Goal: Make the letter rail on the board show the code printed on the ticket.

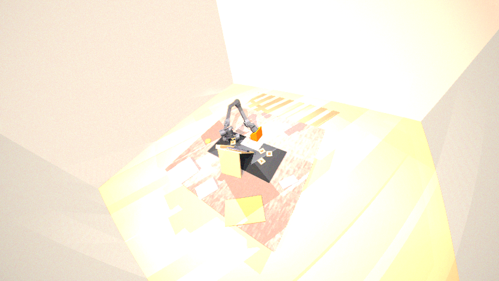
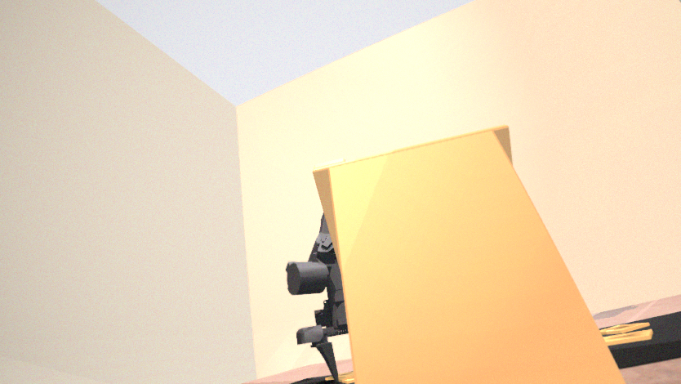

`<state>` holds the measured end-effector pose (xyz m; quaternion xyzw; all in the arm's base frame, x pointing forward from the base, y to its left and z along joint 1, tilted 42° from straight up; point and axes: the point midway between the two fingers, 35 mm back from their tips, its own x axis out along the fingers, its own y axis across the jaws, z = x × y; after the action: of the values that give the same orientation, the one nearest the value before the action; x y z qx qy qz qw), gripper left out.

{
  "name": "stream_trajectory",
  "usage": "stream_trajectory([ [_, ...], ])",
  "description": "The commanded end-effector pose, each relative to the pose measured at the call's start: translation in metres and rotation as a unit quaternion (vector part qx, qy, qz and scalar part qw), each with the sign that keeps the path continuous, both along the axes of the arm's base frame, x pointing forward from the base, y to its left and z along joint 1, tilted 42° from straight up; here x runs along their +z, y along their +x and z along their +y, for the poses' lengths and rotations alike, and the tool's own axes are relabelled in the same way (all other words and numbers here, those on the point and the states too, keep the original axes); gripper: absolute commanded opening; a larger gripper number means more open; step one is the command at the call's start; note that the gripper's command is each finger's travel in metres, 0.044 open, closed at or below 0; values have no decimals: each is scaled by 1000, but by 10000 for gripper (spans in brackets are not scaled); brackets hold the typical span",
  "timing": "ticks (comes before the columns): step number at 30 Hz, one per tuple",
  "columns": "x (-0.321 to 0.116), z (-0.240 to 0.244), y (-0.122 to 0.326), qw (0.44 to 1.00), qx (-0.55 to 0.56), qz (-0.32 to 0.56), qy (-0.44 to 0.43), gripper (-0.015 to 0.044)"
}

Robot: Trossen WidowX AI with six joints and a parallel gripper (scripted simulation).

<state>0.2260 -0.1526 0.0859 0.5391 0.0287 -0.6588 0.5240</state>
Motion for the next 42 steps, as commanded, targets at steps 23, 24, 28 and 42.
stream_trajectory([
  [23,-2,0,0,1000,2,3,2,340],
  [24,-2,0,0,1000,2,3,2,340],
  [28,-2,0,0,1000,3,3,2,313],
  [42,0,1,0,1000,2,3,2,181],
])
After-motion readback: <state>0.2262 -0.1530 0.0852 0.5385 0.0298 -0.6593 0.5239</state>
